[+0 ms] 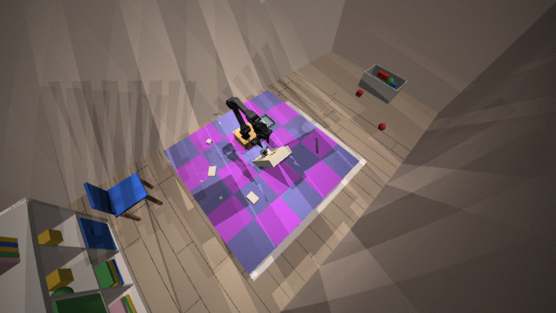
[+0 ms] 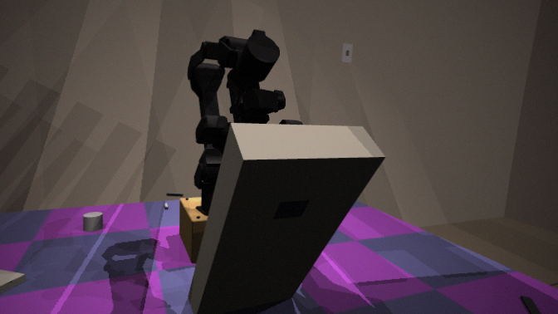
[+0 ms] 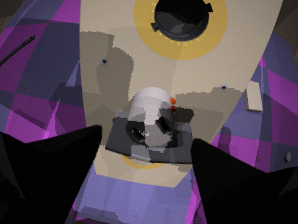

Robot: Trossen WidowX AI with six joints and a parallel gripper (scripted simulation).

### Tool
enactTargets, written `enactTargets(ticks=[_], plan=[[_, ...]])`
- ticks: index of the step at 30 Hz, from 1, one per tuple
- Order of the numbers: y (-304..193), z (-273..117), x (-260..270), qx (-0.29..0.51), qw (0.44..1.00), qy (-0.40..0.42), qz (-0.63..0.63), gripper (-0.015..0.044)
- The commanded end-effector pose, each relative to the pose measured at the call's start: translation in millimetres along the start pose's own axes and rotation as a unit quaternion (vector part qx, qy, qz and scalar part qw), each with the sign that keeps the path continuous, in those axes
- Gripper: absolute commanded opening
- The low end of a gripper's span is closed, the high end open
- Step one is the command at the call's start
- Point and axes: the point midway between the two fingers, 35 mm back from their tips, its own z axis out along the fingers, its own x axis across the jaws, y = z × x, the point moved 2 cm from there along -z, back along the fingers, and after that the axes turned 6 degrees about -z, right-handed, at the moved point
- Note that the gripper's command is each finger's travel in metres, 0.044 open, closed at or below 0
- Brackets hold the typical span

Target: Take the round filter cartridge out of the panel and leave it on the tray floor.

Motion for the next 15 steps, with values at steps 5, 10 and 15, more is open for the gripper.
enactTargets(ticks=[5,10,15], plan=[[-7.5,10.2,1.6,0.018,0.999,0.0,0.027,0.0305],[-7.3,18.4,1.5,0.018,0.999,0.0,0.027,0.0305],[-7.3,26.6,1.5,0.018,0.999,0.0,0.027,0.0305]])
